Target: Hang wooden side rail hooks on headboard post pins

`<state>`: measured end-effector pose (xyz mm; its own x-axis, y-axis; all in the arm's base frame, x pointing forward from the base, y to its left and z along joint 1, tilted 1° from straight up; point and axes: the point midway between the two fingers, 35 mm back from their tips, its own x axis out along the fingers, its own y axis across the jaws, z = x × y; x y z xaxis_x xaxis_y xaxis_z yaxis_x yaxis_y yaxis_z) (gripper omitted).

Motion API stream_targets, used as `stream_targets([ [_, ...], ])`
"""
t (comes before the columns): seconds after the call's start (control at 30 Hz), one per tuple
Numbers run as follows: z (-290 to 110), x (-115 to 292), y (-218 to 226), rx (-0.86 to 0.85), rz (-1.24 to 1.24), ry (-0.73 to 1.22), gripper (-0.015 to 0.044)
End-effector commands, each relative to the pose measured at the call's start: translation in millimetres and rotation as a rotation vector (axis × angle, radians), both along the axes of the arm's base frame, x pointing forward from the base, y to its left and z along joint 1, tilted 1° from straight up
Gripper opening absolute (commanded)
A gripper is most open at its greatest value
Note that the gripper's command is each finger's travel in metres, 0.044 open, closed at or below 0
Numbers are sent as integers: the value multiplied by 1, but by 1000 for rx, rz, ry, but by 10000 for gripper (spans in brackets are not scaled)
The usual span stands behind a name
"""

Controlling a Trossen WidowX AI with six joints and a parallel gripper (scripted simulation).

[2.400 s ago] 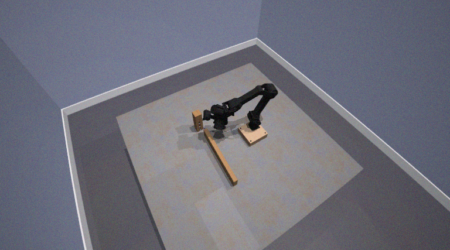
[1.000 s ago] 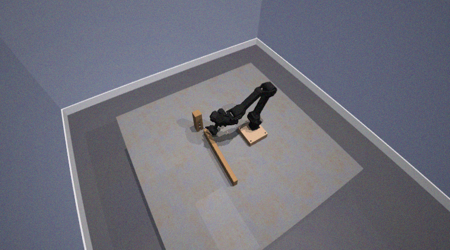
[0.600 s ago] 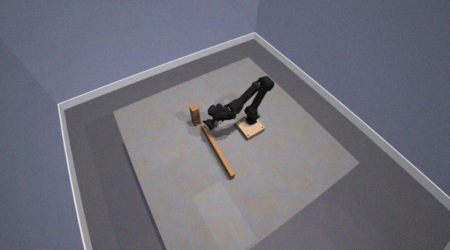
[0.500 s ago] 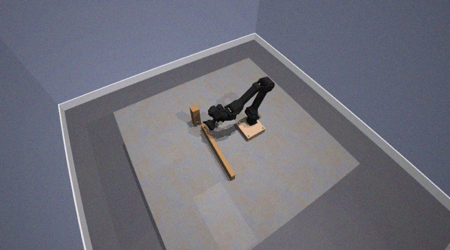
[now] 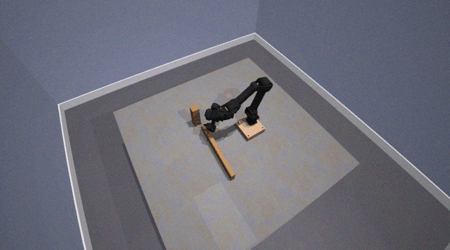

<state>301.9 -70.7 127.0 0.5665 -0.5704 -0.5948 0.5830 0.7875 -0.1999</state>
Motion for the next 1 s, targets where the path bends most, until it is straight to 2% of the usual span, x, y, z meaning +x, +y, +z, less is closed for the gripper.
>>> stream_targets([
  [0.0,-3,16,13,-128,355,377,440],
  [0.2,-2,26,30,-253,893,775,440],
  [0.33,2,28,42,-287,1256,943,440],
  [0.73,13,26,61,-366,1917,1048,440],
  [0.97,14,26,62,-383,1970,1047,440],
])
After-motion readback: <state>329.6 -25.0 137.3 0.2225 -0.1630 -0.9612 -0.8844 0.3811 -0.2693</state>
